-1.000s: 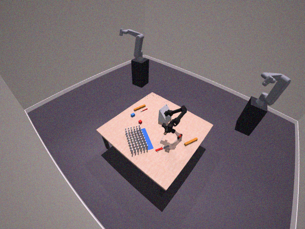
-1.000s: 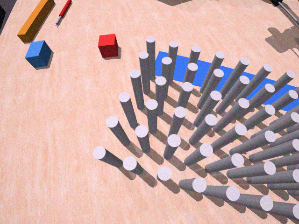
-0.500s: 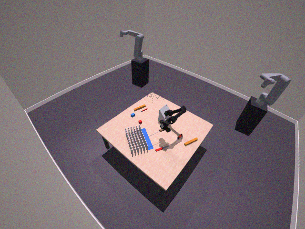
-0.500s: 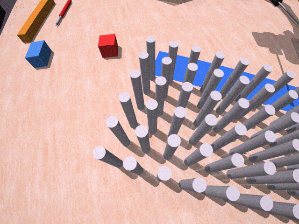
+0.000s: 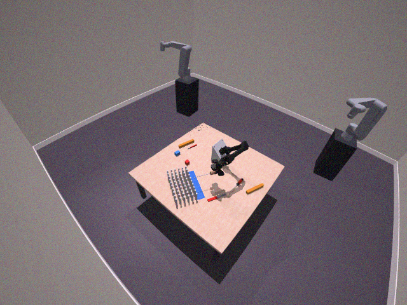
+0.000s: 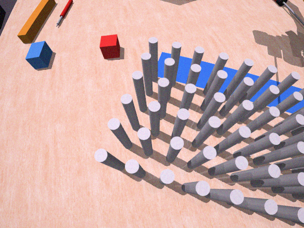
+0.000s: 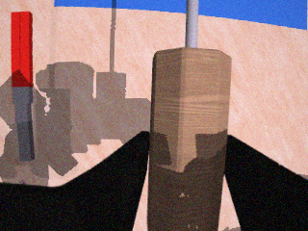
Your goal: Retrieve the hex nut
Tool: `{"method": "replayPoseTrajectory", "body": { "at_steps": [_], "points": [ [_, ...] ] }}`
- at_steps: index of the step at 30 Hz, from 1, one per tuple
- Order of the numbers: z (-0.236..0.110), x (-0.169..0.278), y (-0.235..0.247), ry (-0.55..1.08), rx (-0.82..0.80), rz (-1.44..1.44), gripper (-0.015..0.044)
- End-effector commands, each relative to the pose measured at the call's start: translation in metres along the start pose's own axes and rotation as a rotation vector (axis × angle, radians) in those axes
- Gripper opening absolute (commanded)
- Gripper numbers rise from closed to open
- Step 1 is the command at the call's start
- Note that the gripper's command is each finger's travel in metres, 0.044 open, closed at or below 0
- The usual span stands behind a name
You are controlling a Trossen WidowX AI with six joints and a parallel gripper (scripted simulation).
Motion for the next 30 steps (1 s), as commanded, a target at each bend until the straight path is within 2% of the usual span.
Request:
{"method": "replayPoseTrajectory", "body": {
  "at_steps": [1, 18, 30],
  "points": [
    [0.022, 0.003, 0.003, 0.007, 0.011, 0.006, 0.0],
    [0.127, 0.047, 0.025, 0.007, -0.001, 0.009, 0.0],
    [0.131, 0.044, 0.024, 0.006, -0.003, 0.009, 0.0]
  ]
}}
Point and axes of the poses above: the point midway between the two fingers, 35 mm back from their tips, its own z axis out along the fingers, its own y axis across the jaws, x = y × z, the point moved 5 cm from there along -z, back along the fingers, and after that the axes turned 10 degrees about -z, right-handed, at the moved point
